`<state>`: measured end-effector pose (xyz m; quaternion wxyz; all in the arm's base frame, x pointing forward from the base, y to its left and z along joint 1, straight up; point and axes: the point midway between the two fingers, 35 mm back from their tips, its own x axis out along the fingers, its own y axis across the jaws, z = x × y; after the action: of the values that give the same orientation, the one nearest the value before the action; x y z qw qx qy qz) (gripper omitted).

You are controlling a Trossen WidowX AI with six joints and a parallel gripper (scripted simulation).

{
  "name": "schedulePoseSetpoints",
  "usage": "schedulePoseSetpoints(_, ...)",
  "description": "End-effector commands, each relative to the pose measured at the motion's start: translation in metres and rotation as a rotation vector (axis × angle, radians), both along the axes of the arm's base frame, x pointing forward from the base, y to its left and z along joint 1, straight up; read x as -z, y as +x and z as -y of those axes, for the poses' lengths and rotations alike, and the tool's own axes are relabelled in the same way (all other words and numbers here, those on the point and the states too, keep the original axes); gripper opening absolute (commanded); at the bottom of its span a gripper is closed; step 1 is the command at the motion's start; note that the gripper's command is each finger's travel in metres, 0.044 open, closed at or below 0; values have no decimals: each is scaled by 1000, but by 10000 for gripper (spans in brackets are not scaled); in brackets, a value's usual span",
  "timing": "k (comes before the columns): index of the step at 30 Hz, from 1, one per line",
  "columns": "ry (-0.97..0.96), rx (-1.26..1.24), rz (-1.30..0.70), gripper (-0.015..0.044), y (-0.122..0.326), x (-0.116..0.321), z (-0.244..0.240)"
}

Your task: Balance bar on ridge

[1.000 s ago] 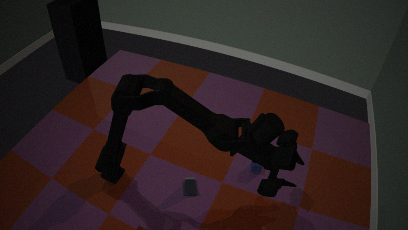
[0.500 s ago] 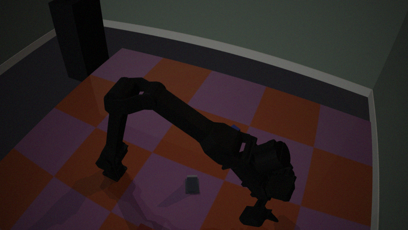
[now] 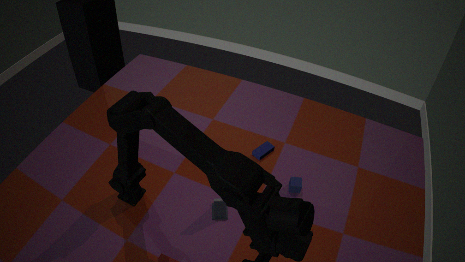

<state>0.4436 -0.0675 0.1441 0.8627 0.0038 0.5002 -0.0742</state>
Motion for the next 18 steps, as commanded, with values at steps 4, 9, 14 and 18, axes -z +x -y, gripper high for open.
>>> schedulePoseSetpoints(4,-16,-31,-142,315,-34,-5,33)
schedulePoseSetpoints(9,-8,-55,-249,315,-62,-9,53)
schedulePoseSetpoints(14,15,-82,-350,315,-92,-15,69)
schedulePoseSetpoints(18,44,-106,-427,315,-117,-22,79)
